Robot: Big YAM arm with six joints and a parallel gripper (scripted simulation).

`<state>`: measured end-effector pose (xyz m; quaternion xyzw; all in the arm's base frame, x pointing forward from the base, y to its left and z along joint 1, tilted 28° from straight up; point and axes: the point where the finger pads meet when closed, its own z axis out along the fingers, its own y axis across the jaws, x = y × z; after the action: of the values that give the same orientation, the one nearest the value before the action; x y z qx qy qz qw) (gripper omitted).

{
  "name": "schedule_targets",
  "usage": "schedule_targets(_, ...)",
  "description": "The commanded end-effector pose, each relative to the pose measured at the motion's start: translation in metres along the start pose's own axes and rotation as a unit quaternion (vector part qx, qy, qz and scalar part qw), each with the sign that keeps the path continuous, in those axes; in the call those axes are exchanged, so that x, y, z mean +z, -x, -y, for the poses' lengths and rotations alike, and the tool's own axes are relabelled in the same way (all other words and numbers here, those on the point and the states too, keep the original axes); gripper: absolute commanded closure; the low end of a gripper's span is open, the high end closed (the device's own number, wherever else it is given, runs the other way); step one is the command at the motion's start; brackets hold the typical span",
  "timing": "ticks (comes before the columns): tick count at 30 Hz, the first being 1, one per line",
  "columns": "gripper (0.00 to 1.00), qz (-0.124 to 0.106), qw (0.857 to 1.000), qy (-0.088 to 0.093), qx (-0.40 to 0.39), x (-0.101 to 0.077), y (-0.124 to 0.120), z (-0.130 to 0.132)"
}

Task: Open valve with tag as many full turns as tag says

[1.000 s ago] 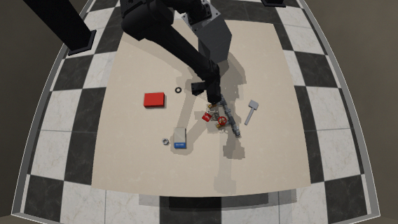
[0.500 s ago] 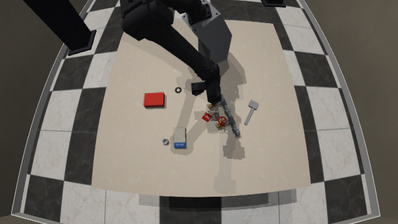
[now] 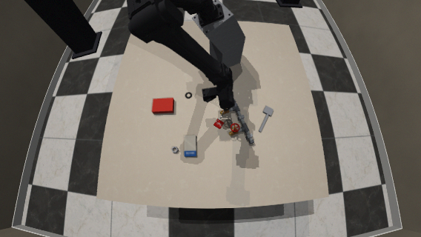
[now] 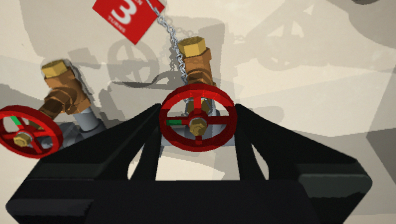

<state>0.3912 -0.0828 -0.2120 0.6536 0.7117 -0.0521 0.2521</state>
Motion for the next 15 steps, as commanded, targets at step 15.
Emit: schedule_targets(15, 1.0, 0.002, 0.932, 0.004, -0.362, 0.0005, -0.0015, -0.0032)
